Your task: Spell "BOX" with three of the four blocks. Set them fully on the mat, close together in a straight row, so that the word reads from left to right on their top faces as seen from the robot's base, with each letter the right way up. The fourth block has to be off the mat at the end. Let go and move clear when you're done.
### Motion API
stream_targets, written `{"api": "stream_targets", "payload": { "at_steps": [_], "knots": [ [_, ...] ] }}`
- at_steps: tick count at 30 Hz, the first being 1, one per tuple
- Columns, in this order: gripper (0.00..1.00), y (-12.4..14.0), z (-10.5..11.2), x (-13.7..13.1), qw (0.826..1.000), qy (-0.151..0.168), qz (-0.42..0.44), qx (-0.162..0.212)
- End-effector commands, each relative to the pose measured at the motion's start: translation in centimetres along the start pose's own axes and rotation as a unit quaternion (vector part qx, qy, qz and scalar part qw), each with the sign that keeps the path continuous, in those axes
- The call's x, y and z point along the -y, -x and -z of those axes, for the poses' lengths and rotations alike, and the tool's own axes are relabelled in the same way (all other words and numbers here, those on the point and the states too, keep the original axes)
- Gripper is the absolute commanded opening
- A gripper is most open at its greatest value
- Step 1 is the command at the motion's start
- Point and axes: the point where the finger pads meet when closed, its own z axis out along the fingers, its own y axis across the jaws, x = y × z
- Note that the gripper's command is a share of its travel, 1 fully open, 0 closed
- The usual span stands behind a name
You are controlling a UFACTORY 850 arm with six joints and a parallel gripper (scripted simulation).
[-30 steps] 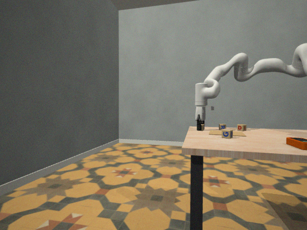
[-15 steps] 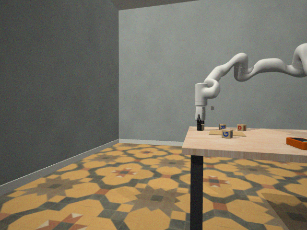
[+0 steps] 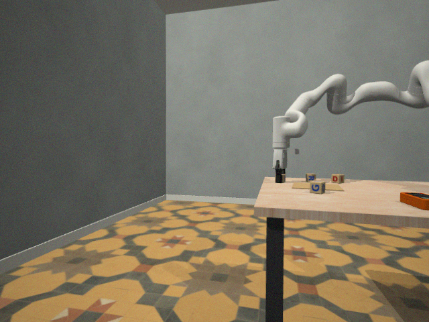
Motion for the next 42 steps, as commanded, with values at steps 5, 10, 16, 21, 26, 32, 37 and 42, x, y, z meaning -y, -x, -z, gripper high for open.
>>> {"api": "stream_targets", "payload": {
  "at_steps": [5,10,16,21,26,32,37,42],
  "knots": [
    [0.44,0.1,0.1,0.0,1.0,0.0,0.0,0.001],
    [0.44,0.1,0.1,0.0,1.0,0.0,0.0,0.001],
    [0.44,0.1,0.1,0.0,1.0,0.0,0.0,0.001],
    [0.44,0.1,0.1,0.0,1.0,0.0,0.0,0.001],
    [0.44,0.1,1.4,0.0,1.0,0.0,0.0,0.001],
    [0.44,0.1,5.5,0.0,1.0,0.0,0.0,0.001],
    [0.44,0.1,7.8,0.0,1.0,0.0,0.0,0.001],
    [0.44,0.1,9.9,0.0,1.0,0.0,0.0,0.001]
  ]
}}
